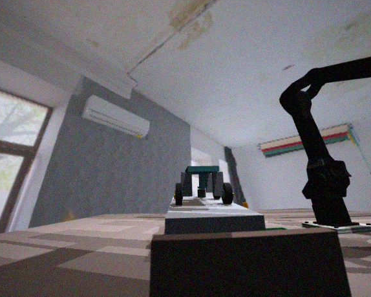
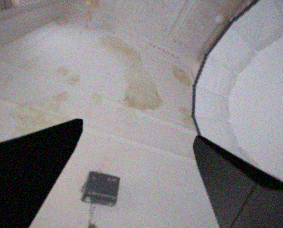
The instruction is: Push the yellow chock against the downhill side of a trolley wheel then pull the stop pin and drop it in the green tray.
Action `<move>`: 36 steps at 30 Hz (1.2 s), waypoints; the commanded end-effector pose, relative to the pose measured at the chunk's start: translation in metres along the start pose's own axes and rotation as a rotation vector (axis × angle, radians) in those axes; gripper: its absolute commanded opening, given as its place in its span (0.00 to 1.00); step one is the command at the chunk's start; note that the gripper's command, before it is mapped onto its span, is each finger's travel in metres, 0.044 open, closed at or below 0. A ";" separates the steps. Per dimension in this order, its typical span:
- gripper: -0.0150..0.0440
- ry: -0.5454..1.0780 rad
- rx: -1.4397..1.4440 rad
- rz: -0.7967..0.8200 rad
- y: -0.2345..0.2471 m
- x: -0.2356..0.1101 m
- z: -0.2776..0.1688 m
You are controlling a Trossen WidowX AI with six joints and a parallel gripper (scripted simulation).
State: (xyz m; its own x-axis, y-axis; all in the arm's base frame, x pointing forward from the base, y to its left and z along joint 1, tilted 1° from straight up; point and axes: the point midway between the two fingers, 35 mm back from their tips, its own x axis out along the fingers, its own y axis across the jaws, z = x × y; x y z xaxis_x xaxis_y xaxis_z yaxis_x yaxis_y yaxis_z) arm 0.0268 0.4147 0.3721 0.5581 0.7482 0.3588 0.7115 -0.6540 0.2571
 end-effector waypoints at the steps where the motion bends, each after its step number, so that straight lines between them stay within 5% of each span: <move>1: 0.89 -0.002 -0.008 0.001 0.001 0.001 0.001; 8: 0.58 -0.075 -0.314 0.045 0.034 0.027 0.028; 36: 0.58 -0.571 -1.427 -0.006 0.214 0.070 0.139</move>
State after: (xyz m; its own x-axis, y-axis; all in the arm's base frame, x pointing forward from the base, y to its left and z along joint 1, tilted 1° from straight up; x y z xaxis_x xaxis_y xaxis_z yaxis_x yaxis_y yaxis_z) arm 0.2649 0.3548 0.3253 0.8644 0.4977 0.0711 -0.0616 -0.0356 0.9975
